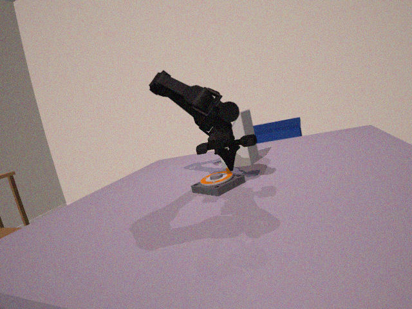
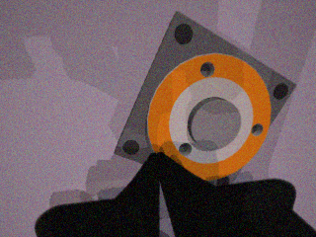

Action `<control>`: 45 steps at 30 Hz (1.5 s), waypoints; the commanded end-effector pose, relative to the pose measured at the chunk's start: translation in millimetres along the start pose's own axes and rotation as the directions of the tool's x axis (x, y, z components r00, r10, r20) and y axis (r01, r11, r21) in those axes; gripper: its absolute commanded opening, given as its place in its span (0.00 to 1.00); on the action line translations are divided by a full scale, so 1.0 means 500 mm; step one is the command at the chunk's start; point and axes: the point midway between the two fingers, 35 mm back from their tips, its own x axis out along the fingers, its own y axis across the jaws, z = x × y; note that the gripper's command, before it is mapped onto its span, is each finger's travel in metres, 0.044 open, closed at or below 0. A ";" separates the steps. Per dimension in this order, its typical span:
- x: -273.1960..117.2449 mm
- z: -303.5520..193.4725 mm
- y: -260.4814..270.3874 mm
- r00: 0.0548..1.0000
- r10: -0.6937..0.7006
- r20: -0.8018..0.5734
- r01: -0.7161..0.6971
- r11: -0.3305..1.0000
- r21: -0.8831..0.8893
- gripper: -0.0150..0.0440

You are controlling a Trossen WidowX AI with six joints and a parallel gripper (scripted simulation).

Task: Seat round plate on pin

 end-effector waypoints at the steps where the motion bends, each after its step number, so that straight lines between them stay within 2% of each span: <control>1: -0.001 -0.010 -0.005 1.000 0.003 -0.001 -0.003 1.000 0.005 0.25; 25: -0.002 -0.030 -0.023 1.000 0.002 -0.002 -0.002 1.000 0.004 0.25; 35: -0.091 -0.037 -0.020 1.000 0.005 -0.002 -0.005 1.000 0.004 0.25; 45: -0.077 -0.037 -0.017 1.000 0.000 -0.002 0.000 1.000 -0.006 0.25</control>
